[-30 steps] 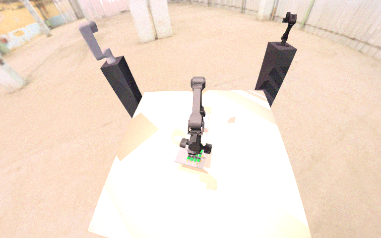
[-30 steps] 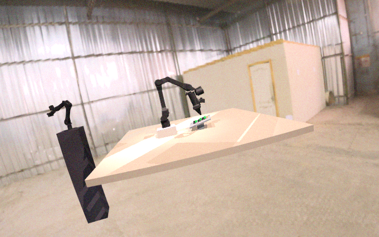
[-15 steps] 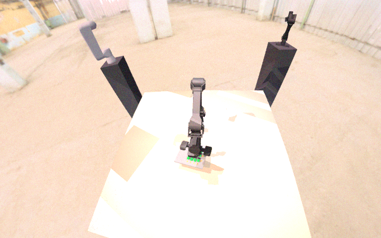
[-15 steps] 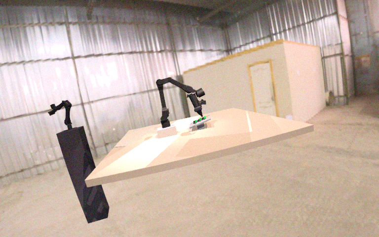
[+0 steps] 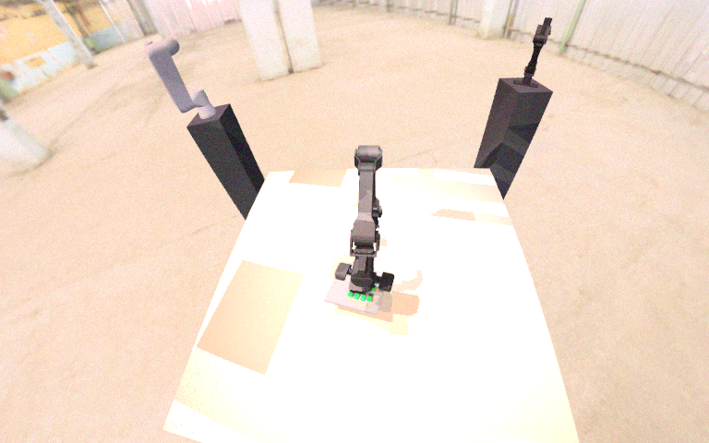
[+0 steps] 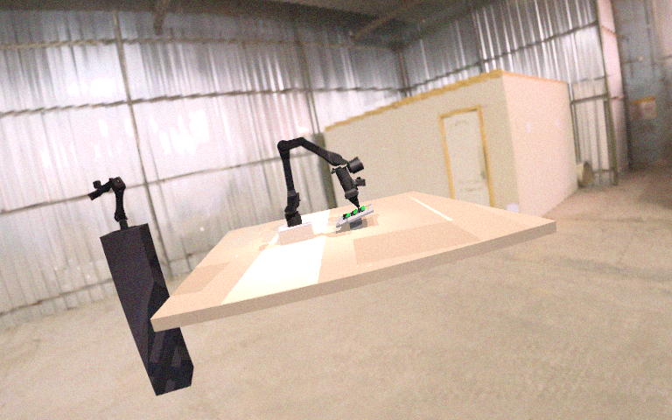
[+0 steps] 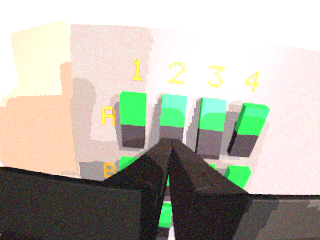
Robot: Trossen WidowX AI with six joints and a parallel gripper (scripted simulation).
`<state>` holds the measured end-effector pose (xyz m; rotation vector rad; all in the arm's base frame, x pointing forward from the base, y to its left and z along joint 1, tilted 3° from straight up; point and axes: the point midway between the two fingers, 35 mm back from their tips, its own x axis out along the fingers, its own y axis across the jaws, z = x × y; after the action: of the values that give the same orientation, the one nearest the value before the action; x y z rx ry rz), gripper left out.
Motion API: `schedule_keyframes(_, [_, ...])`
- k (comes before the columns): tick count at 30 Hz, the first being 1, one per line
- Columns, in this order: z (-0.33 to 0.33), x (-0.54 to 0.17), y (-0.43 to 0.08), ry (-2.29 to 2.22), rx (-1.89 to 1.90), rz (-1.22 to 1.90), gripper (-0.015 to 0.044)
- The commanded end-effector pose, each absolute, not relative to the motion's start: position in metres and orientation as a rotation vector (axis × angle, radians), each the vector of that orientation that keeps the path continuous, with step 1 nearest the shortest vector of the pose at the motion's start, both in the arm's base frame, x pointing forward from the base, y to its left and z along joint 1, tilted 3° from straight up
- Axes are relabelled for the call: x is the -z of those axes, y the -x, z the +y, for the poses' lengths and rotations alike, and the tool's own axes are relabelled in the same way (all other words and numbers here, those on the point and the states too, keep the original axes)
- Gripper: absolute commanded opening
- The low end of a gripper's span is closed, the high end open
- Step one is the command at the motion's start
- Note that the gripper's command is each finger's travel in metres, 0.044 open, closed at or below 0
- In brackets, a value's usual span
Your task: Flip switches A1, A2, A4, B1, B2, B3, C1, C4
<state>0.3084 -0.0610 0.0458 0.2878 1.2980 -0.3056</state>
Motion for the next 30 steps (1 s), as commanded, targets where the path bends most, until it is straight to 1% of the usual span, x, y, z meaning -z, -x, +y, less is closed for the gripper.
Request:
schedule_keyframes(1, [-0.0612, -0.0456, -0.3086, -0.284, 0.303, 1.297, 0.0000])
schedule_keyframes(30, [-0.0614, -0.0419, -0.3094, -0.284, 0.303, 1.297, 0.0000])
